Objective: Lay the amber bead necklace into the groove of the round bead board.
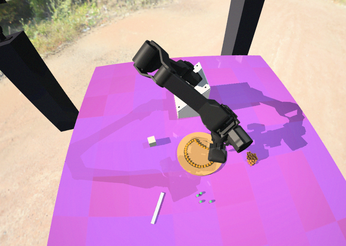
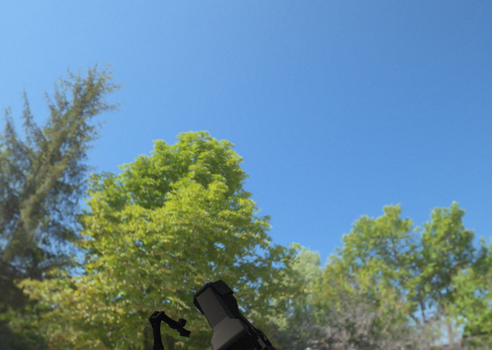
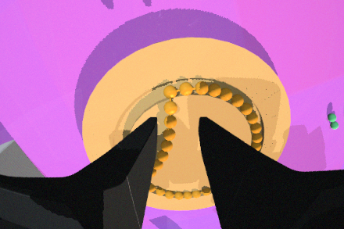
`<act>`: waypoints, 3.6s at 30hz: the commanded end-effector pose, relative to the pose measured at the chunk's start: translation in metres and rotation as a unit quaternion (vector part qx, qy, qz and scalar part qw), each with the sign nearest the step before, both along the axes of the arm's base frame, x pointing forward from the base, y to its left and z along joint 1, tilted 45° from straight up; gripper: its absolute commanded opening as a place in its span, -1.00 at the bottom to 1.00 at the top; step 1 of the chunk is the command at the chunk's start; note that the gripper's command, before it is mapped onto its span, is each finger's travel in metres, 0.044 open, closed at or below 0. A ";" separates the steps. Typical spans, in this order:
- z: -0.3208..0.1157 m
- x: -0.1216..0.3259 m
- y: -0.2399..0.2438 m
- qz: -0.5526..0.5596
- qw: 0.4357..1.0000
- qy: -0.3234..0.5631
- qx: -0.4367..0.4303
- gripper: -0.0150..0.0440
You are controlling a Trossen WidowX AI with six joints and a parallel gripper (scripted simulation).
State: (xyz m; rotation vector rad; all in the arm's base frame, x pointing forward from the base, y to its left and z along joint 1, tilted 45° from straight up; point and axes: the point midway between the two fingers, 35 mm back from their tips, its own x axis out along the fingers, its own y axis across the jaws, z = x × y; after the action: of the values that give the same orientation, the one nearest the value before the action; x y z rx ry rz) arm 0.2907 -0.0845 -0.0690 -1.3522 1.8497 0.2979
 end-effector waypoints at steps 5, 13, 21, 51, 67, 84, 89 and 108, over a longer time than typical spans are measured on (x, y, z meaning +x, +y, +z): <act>-0.009 -0.003 -0.009 -0.002 1.000 0.005 -0.001 -0.08; -0.018 -0.007 -0.018 -0.003 1.000 0.007 -0.001 -0.08; -0.019 -0.006 -0.019 -0.004 1.000 0.005 0.001 -0.17; -0.019 -0.006 -0.019 -0.004 1.000 0.005 0.001 -0.49; -0.021 -0.012 -0.009 -0.003 1.000 0.008 -0.001 -0.49; -0.026 -0.013 -0.010 -0.002 1.000 0.006 -0.001 -0.40; -0.026 -0.013 -0.010 -0.002 1.000 0.006 -0.001 0.04; -0.023 -0.013 -0.006 -0.003 1.000 0.008 -0.001 1.00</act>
State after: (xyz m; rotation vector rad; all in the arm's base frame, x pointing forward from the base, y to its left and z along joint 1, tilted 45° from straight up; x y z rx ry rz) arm 0.2778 -0.0912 -0.0916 -1.3543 1.8664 0.3043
